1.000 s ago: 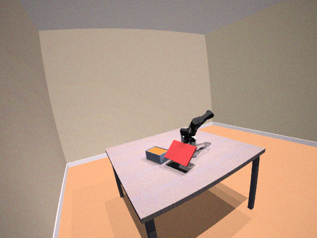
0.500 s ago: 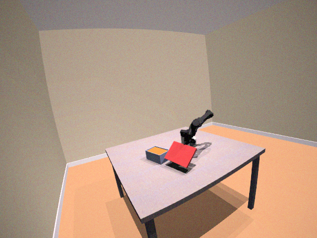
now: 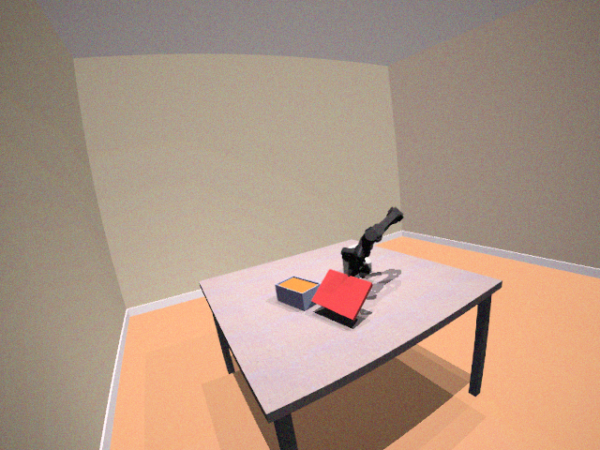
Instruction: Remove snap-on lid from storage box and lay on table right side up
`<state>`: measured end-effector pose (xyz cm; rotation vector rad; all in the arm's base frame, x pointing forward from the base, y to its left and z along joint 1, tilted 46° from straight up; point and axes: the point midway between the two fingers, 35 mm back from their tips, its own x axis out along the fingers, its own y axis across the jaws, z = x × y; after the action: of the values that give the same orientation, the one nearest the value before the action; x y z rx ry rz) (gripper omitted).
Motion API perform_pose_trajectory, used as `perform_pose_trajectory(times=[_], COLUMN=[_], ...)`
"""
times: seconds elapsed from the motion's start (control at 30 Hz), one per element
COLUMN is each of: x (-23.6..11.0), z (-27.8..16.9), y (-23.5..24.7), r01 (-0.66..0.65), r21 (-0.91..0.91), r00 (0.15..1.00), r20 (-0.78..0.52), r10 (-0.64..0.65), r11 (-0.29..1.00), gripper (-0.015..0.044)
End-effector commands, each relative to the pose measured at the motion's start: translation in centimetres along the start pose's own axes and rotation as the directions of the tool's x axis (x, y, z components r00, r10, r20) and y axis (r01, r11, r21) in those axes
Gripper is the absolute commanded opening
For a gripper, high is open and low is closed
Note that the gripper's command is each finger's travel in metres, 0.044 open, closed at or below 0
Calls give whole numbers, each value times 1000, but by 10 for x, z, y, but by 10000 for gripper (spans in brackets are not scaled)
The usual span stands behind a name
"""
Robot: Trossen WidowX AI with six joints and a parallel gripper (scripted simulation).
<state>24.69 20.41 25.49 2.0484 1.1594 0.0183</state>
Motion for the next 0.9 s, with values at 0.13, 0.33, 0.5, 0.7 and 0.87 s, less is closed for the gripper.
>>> perform_pose_trajectory(times=[0.13,0.33,0.5,0.7,0.87], x=[5,8,10,13,16], z=[3,3,3,3,3], y=[-5,-8,-11,-15,-18], r01=[-8,-8,-8,-8,-8], r21=[6,6,6,6,6], r00=[1000,1000,1000,1000,1000], r20=[8,8,7,7,7], r10=[8,8,8,8,8], r11=[1000,1000,1000,1000,1000], gripper=[0,0,0,0,0])
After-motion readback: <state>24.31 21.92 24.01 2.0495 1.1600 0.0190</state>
